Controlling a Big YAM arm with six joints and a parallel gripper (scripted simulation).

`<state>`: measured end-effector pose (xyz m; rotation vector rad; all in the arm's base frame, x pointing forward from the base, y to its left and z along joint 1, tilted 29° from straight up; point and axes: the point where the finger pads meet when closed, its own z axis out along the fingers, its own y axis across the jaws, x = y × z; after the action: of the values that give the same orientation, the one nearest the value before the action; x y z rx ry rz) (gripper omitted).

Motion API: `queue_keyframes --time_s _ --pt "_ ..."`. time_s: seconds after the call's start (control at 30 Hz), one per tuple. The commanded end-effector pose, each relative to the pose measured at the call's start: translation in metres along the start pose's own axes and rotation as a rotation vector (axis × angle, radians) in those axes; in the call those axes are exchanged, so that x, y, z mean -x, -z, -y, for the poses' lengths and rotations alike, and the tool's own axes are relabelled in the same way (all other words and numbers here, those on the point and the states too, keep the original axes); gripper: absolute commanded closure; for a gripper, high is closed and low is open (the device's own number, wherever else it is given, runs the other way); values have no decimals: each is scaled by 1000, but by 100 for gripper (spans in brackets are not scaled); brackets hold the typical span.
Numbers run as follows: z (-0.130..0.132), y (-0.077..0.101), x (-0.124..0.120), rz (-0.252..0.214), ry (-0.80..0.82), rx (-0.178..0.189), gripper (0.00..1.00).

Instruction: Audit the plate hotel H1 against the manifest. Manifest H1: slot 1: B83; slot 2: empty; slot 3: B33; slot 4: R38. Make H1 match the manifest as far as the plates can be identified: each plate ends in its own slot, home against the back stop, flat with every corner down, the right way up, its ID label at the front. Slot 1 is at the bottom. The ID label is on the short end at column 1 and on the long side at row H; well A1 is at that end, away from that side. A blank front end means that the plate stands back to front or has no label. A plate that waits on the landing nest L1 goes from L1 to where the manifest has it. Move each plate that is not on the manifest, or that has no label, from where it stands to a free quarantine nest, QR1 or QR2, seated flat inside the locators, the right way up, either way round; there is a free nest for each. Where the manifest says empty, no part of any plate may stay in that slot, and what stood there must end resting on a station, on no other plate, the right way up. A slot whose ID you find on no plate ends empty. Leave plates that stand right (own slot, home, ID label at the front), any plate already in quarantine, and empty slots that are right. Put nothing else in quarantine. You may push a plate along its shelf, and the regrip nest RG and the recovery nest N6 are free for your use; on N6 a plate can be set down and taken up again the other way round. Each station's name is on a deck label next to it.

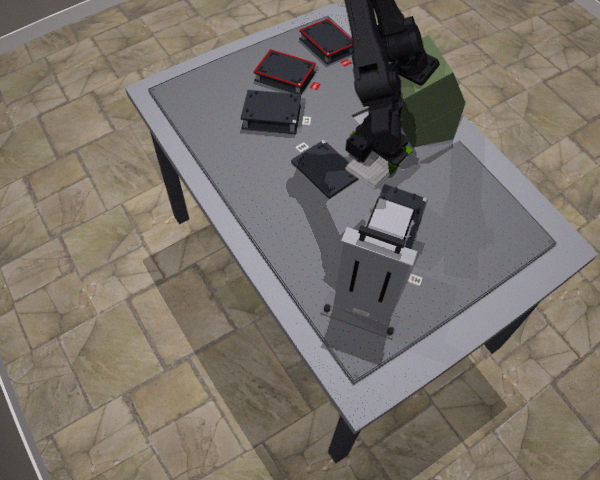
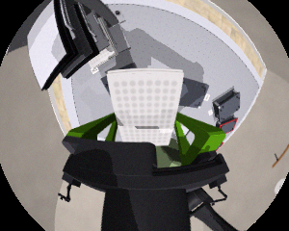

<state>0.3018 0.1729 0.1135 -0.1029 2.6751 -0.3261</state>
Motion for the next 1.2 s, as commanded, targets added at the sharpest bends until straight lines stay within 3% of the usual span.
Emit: queue_keyframes --time_s 0.0,0.1,0.5,0.53,0.6,0.77,0.93,1.0,1.1,1.17 --pt "9 3 3 1 -66 2 14" --pt "16 9 15 15 -54 10 14" --pt "48 7 24 12 -51 6 14" --pt "49 -1 22 -11 -39 -6 14" --pt "57 10 32 19 -54 8 14" --pt "72 18 51 45 -65 17 14" --pt "87 14 55 34 -59 10 14" --pt "96 5 35 8 -80 0 14" --pt "99 11 45 27 -105 7 14" --pt "106 5 35 9 -152 0 14"
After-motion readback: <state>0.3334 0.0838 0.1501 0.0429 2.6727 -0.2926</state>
